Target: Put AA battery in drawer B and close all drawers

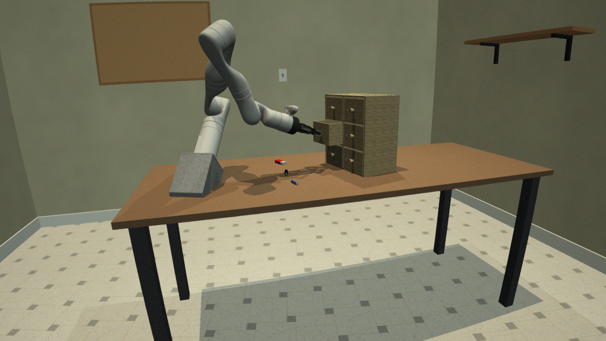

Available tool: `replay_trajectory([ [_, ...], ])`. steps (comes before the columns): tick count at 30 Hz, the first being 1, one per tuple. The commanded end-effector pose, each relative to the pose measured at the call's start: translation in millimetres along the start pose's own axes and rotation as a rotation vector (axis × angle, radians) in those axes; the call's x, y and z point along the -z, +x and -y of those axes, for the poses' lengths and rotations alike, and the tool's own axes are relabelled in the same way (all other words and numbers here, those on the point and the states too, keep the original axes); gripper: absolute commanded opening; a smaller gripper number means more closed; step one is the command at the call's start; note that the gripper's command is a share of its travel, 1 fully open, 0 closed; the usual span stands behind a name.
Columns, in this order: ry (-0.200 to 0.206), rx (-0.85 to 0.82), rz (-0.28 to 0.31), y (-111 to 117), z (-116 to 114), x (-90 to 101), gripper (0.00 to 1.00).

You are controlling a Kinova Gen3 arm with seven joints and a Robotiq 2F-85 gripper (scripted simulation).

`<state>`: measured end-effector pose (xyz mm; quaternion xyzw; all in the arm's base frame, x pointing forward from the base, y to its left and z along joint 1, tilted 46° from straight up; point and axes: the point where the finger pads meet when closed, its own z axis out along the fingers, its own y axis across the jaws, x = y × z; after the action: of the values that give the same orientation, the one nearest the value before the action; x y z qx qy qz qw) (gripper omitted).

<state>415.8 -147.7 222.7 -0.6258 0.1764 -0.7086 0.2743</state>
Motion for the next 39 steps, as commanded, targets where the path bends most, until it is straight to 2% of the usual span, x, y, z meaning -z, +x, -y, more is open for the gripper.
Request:
replay_trajectory([
  [1,-0.001,0.001,-0.001,0.6,-0.5,0.4,0.13],
  [15,-0.001,0.001,-0.001,0.6,-0.5,0.4,0.13],
  [24,-0.001,0.001,-0.001,0.6,-0.5,0.4,0.33],
  [34,-0.001,0.001,-0.001,0.0,-0.5,2.0,0.33],
  [39,-0.001,0.001,-0.001,-6.1,-0.5,18.6,0.33],
])
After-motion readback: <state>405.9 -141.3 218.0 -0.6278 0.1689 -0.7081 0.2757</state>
